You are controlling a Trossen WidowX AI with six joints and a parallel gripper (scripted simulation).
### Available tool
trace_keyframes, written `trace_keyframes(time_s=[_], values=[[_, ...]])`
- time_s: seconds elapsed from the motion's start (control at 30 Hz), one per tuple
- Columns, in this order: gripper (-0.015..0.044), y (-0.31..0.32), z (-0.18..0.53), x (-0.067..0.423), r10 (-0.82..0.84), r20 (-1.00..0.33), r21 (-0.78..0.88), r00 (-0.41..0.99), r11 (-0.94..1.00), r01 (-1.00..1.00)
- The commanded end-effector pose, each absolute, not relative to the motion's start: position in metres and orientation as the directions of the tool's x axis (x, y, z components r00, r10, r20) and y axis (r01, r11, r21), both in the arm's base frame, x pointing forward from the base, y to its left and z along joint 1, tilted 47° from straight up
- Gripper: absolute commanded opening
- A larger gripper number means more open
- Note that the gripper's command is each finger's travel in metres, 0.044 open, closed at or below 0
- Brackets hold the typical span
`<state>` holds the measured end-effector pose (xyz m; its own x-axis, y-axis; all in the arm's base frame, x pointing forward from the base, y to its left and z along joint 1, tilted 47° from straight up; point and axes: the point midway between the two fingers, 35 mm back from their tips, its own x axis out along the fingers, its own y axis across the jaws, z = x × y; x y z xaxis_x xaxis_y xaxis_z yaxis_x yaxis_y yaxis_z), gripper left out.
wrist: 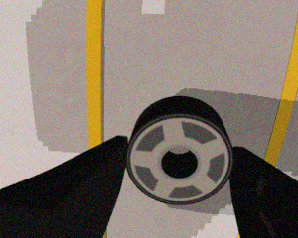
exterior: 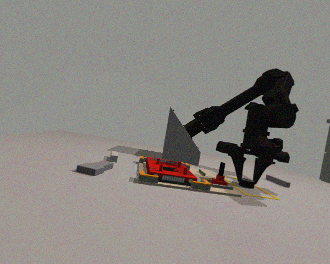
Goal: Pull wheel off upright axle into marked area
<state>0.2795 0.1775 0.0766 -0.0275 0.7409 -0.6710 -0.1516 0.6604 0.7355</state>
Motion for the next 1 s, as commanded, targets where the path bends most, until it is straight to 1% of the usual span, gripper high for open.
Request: trace_keyframes(time_s=[0.0, 0.27, 0.3, 0.5, 0.63, 0.7, 0.8, 0.83, 0.97], values=[[0.0079, 0.178, 0.077, 0.28, 0.741, -0.671, 0.735, -0.028, 0.66, -0.153], [0.0289, 0.176, 0.078, 0.28, 0.741, -0.671, 0.735, -0.028, 0.661, -0.153], [0.03, 0.173, 0.08, 0.28, 0.74, -0.672, 0.734, -0.028, 0.662, -0.152], [0.03, 0.138, 0.112, 0.282, 0.735, -0.678, 0.73, -0.029, 0.668, -0.145], [0.03, 0.133, 0.117, 0.282, 0.735, -0.678, 0.73, -0.03, 0.668, -0.143], [0.0352, 0.129, 0.108, 0.279, 0.728, -0.685, 0.724, -0.027, 0.677, -0.132], [0.0431, 0.098, 0.108, 0.254, 0.722, -0.692, 0.718, -0.029, 0.683, -0.134], [0.044, 0.088, 0.108, 0.244, 0.722, -0.691, 0.718, -0.03, 0.682, -0.135], [0.044, 0.064, 0.11, 0.211, 0.731, -0.682, 0.727, -0.034, 0.672, -0.138]])
